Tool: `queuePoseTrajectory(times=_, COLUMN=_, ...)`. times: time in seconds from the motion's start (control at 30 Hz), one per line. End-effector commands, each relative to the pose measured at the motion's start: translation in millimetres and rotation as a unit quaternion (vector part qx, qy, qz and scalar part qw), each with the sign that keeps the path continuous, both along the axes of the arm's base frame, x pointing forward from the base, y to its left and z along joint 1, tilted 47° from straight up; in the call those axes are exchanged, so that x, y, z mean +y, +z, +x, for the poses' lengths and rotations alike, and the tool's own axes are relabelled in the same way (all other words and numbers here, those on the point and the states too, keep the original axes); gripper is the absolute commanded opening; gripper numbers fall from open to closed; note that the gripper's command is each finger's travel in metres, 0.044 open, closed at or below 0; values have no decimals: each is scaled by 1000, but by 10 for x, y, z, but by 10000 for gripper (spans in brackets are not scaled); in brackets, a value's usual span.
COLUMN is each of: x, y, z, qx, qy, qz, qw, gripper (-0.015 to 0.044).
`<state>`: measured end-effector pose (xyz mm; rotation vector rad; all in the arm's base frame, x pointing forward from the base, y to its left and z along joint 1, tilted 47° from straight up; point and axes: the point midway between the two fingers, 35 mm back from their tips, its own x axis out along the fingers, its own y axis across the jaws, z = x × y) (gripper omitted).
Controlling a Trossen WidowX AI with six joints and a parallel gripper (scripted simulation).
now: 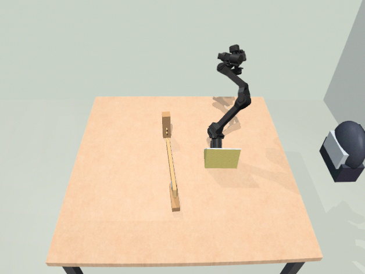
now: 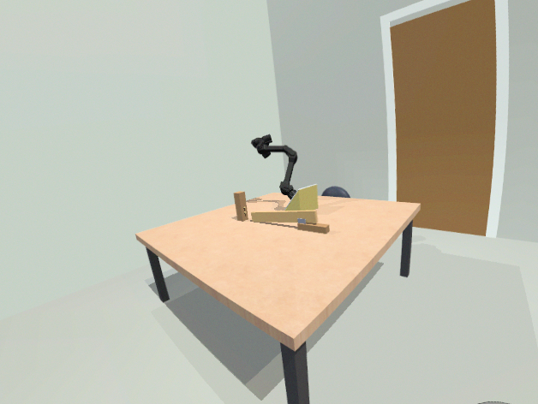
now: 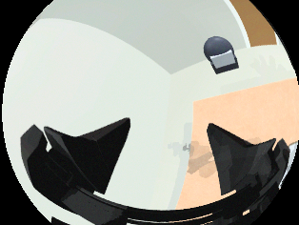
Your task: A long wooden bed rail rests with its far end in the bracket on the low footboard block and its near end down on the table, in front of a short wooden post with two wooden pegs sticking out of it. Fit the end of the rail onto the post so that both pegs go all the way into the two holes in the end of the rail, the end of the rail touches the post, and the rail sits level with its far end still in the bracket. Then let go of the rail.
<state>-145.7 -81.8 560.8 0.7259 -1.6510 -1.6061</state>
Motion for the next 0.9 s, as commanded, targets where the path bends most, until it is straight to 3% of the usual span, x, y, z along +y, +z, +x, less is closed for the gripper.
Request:
queuePoseTrajectory(times=0.0, x=-4, y=5, z=6, qx=2, qy=0, qz=1, qw=1000, gripper=426)
queuePoseTrajectory(times=0.17, x=-143, y=154, z=228, qx=89, qy=-5, qz=19, qw=996, gripper=440)
queuePoseTrajectory(times=0.3, x=-466, y=253, z=756, qx=212, qy=23, qz=62, qw=975, gripper=440)
queuePoseTrajectory(times=0.4, x=-487, y=312, z=831, qx=207, qy=36, qz=29, qw=977, gripper=440)
queuePoseTrajectory(times=0.5, x=-618, y=350, z=1170, qx=258, qy=60, qz=15, qw=964, gripper=440)
queuePoseTrajectory(times=0.87, x=-972, y=98, z=2658, qx=523, qy=143, qz=66, qw=837, gripper=440)
